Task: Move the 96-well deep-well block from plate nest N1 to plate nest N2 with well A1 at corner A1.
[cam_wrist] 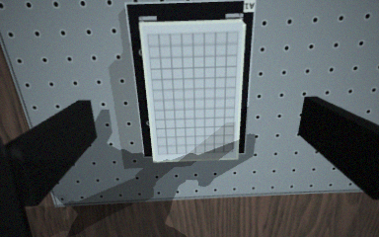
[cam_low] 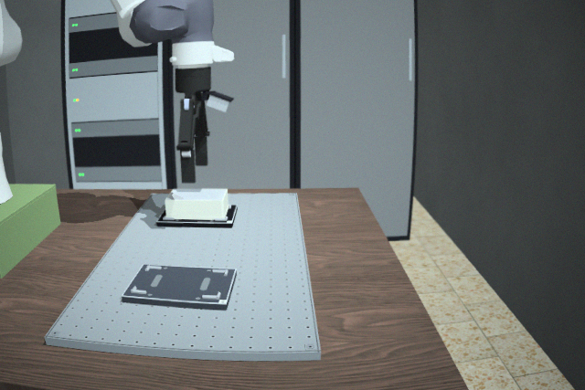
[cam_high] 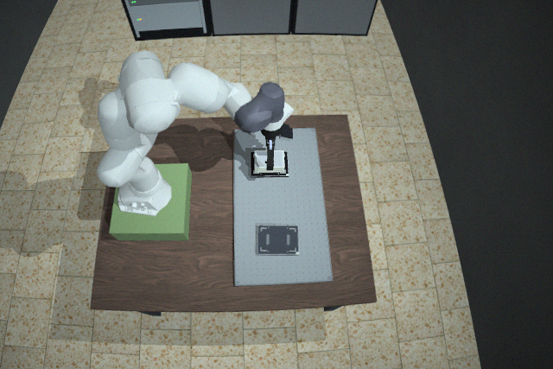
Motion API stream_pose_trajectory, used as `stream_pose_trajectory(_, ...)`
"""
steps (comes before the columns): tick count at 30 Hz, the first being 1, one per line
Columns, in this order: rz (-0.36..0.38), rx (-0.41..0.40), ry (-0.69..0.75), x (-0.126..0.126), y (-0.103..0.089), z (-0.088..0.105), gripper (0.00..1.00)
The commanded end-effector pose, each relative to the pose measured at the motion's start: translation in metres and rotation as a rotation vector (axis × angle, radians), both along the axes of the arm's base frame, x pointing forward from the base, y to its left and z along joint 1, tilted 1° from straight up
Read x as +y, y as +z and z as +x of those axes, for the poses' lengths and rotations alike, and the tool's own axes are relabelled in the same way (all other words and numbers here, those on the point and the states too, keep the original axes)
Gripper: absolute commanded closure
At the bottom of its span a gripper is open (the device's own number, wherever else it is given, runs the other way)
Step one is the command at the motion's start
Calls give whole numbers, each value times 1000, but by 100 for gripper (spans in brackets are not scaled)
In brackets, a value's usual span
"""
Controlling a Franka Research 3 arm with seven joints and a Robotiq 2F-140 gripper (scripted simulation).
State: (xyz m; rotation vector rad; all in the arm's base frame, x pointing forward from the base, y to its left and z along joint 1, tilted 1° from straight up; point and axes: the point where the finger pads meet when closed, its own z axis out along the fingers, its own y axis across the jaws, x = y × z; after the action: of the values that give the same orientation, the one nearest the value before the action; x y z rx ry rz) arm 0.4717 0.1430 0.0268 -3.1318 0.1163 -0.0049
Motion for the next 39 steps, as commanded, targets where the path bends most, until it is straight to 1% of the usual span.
stream_pose_trajectory(1,4,0,18,1,-2,0,0)
stream_pose_trajectory(13,4,0,18,1,-22,0,0)
stream_pose_trajectory(15,4,0,18,1,-22,0,0)
stream_pose_trajectory(30,4,0,18,1,-47,0,0)
stream_pose_trajectory(32,4,0,18,1,-47,0,0)
stream_pose_trajectory(39,4,0,18,1,-59,0,0)
